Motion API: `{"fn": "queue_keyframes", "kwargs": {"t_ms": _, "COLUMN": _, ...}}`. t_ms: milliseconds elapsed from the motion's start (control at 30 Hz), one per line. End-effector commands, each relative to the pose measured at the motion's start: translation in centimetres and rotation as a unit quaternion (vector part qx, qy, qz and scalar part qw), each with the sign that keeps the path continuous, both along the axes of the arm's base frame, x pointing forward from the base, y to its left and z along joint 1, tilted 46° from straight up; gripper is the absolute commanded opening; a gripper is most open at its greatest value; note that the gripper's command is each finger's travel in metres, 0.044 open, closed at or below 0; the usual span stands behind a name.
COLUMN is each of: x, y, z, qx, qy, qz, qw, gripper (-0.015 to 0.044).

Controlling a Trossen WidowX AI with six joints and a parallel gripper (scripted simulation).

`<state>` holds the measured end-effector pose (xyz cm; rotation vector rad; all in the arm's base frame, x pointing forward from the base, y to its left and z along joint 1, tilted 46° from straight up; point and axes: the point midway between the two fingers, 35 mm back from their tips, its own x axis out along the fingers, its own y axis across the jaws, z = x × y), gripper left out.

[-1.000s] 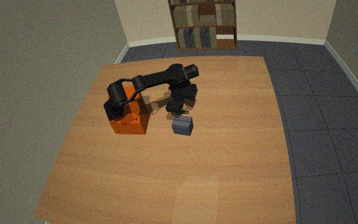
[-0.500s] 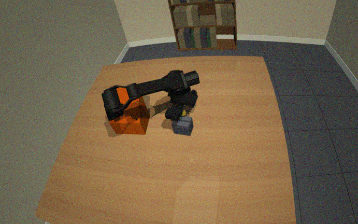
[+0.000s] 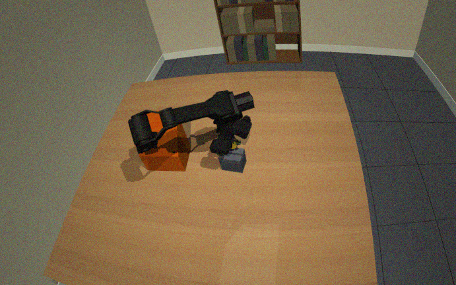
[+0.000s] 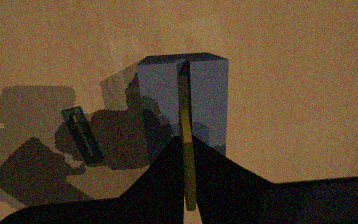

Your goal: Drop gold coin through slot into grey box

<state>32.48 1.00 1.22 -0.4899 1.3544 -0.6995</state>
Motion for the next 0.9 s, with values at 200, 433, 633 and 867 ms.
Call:
{"fn": "queue_keyframes", "kwargs": {"t_ms": 200, "x": -0.25, "y": -0.48, "z": 0.06, "qx": 0.000, "qy": 0.002, "qz": 0.002, "qw": 1.000, "gripper": 0.0000}}
{"fn": "queue_keyframes", "kwargs": {"t_ms": 433, "x": -0.40, "y": -0.71, "z": 0.08, "qx": 0.000, "qy": 0.003, "qz": 0.004, "qw": 1.000, "gripper": 0.0004}}
{"fn": "queue_keyframes", "kwargs": {"t_ms": 633, "x": -0.24, "y": -0.46, "z": 0.17, "qx": 0.002, "qy": 0.000, "qz": 0.004, "qw": 1.000, "gripper": 0.0000}}
{"fn": "queue_keyframes", "kwargs": {"t_ms": 867, "x": -0.22, "y": -0.65, "z": -0.04, "qx": 0.002, "qy": 0.000, "qz": 0.004, "qw": 1.000, "gripper": 0.0000}}
